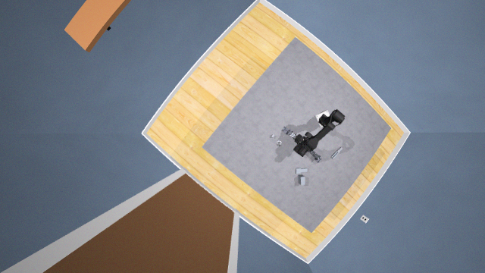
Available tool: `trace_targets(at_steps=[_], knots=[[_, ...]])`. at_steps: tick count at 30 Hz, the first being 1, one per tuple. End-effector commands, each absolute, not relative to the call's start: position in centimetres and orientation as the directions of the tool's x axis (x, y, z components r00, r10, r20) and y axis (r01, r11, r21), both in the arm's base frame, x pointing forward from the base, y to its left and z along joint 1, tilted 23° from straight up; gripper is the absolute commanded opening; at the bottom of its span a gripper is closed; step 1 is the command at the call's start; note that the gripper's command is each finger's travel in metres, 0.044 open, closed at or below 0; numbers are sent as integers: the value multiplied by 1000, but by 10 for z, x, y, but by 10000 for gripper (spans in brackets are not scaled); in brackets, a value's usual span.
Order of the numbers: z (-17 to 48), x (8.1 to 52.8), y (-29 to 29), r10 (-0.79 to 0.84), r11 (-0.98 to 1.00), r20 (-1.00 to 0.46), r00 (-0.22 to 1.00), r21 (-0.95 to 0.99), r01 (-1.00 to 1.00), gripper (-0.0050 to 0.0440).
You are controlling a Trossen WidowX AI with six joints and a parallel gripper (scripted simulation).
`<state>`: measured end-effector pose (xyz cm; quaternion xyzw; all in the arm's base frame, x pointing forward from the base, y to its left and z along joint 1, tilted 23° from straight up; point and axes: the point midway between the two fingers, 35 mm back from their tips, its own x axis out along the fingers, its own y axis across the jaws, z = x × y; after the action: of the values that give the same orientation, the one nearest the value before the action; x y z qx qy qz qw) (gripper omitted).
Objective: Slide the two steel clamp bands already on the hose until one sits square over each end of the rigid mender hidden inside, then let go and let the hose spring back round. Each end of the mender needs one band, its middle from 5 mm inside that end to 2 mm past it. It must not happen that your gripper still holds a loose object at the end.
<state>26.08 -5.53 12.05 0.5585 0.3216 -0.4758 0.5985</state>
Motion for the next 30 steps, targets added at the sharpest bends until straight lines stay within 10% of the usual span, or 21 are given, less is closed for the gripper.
trace_targets(at_steps=[1, 14, 30], knots=[[120, 261, -55, -205, -75, -918, 340, 361, 929, 117], [120, 261, -55, -205, -75, -918, 340, 361, 929, 0], [120, 261, -55, -205, -75, -918, 340, 361, 929, 336]])
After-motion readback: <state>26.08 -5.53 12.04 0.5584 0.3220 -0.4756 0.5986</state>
